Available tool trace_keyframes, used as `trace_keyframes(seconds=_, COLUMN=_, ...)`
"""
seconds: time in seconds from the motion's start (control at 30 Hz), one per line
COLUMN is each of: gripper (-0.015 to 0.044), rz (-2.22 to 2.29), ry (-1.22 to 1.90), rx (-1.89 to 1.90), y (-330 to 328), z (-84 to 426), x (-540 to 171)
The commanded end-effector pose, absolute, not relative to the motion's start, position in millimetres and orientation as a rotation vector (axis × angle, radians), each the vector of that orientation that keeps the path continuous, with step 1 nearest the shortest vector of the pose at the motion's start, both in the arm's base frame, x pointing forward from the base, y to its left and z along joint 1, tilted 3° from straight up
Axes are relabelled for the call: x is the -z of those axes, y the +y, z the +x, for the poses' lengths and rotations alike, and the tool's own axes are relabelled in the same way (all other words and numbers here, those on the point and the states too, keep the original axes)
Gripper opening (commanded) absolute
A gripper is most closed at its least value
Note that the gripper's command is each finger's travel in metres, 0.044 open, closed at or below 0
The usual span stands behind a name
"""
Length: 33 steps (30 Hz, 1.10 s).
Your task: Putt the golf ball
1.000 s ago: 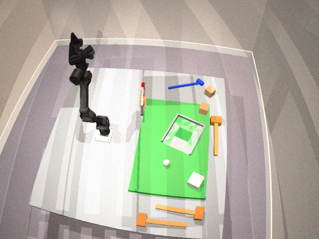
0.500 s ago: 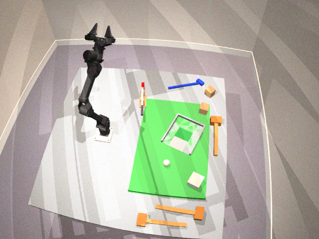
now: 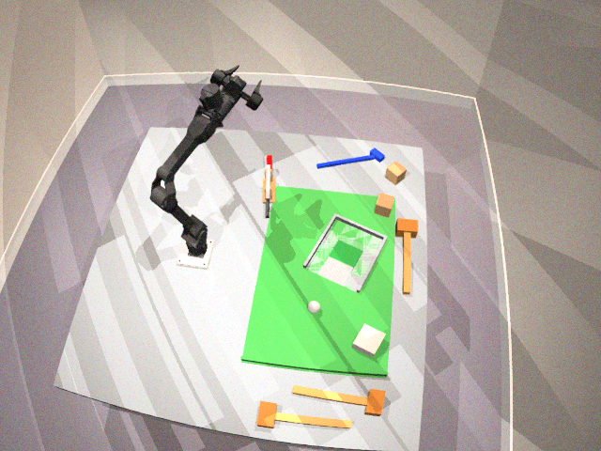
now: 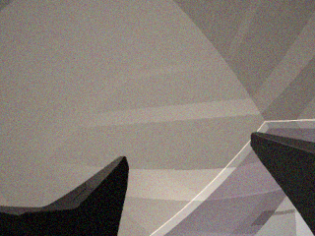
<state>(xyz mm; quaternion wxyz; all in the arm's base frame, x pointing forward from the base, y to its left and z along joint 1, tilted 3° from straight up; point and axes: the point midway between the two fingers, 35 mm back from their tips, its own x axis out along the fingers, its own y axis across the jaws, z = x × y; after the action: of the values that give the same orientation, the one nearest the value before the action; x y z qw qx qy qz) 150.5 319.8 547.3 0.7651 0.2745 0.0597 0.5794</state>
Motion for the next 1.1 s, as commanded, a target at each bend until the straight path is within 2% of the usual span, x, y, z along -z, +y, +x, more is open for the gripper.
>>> trace_keyframes(seconds=0.0, gripper=0.044, rz=0.286, ry=0.182, rx=-1.158, y=332.0, z=190.0, x=-481.4)
trace_keyframes(seconds=0.27, gripper=0.044, rz=-0.211, ry=0.323, rx=-1.067, y=320.9, z=243.8, x=-369.5)
trace_keyframes(seconds=0.53, gripper=0.044, rz=-0.641, ry=0.524, rx=-1.093, y=277.7, z=272.0, x=-263.4)
trace_keyframes(seconds=0.73, gripper=0.044, rz=-0.899, ry=0.701, rx=-1.21, y=230.3, z=271.6, x=-192.6)
trace_keyframes(seconds=0.9, gripper=0.044, rz=-1.054, ry=0.83, rx=-1.393, y=189.2, z=252.0, x=-145.8)
trace_keyframes(seconds=1.07, gripper=0.044, rz=-1.093, ry=0.87, rx=-1.479, y=174.0, z=241.2, x=-131.5)
